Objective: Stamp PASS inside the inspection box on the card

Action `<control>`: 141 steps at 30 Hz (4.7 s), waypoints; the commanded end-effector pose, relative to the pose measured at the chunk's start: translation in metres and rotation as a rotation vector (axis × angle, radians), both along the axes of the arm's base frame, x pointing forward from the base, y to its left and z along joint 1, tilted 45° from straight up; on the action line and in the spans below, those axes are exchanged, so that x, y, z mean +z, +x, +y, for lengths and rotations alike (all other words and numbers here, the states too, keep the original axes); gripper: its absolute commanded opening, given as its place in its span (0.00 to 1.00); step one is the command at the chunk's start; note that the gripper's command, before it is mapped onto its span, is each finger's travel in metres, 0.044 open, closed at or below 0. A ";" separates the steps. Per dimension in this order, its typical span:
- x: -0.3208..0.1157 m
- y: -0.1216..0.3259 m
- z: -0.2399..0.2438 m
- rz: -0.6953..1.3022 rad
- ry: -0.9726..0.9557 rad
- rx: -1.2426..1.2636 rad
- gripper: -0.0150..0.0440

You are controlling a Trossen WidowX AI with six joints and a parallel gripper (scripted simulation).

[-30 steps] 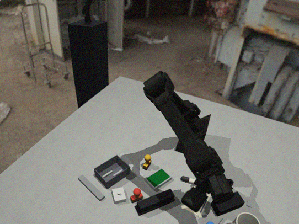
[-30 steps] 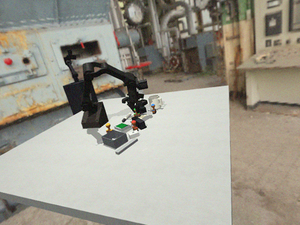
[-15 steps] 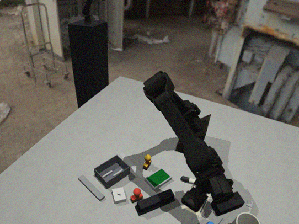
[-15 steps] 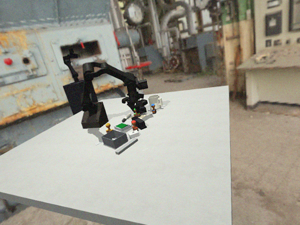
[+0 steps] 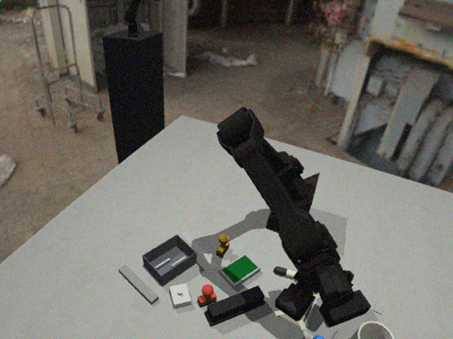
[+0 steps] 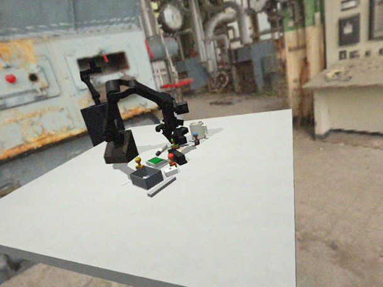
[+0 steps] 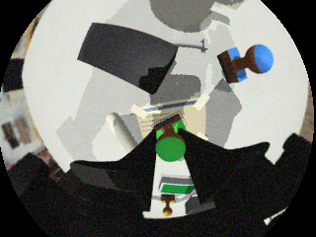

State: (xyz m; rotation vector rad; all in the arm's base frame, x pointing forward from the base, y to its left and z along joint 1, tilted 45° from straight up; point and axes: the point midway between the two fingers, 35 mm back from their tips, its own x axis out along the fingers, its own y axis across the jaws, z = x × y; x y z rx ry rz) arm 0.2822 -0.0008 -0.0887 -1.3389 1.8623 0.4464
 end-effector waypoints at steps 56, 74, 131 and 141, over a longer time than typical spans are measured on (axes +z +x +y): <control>0.022 0.004 0.021 -0.002 -0.001 -0.002 0.25; 0.043 0.004 0.042 -0.002 0.000 -0.002 0.25; 0.085 0.103 -0.038 -0.007 -0.006 -0.003 0.25; 0.074 0.102 -0.050 -0.007 -0.007 -0.003 0.25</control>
